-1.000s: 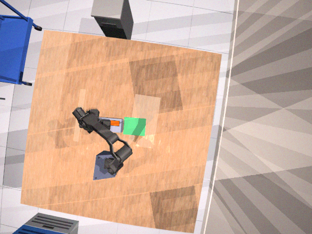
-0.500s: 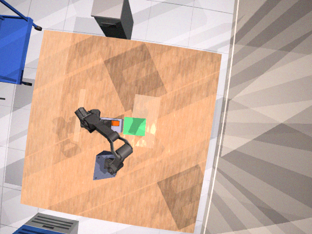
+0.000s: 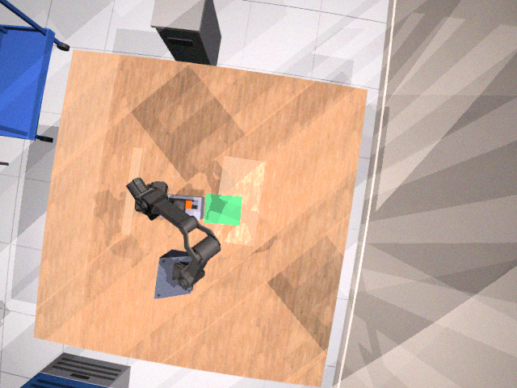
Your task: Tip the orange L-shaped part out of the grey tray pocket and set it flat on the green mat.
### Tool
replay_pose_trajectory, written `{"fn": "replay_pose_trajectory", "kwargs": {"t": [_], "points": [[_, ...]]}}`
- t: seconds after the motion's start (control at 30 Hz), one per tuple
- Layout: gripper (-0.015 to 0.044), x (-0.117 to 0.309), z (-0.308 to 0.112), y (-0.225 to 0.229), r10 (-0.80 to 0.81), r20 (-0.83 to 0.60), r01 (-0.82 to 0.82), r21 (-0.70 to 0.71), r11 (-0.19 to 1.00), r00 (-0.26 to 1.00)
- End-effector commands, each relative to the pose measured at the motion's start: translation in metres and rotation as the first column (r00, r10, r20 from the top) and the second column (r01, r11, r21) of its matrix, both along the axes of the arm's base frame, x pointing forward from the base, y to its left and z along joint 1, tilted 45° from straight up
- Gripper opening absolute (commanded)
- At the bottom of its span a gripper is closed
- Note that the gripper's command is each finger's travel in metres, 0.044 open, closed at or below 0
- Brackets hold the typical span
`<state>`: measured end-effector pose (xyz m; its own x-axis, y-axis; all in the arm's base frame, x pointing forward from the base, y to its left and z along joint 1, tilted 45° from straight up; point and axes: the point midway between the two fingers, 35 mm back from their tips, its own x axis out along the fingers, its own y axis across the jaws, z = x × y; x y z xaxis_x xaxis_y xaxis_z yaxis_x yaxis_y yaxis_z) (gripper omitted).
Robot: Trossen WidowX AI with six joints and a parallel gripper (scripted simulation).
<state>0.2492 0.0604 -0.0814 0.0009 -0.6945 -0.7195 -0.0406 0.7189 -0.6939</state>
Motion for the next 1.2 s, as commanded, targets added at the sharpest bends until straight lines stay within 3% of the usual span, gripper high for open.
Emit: {"fn": "replay_pose_trajectory", "kwargs": {"t": [0.0,0.63,0.9,1.17], "points": [[0.018,0.0,0.0,-0.002,0.004,-0.002,-0.004,-0.009,1.0,1.0],[0.018,0.0,0.003,0.018,0.005,-0.002,-0.005,-0.007,1.0,1.0],[0.018,0.0,0.076,0.074,0.005,-0.004,-0.005,-0.004,1.0,1.0],[0.018,-0.001,0.078,0.076,0.005,-0.004,-0.005,-0.005,1.0,1.0]]}}
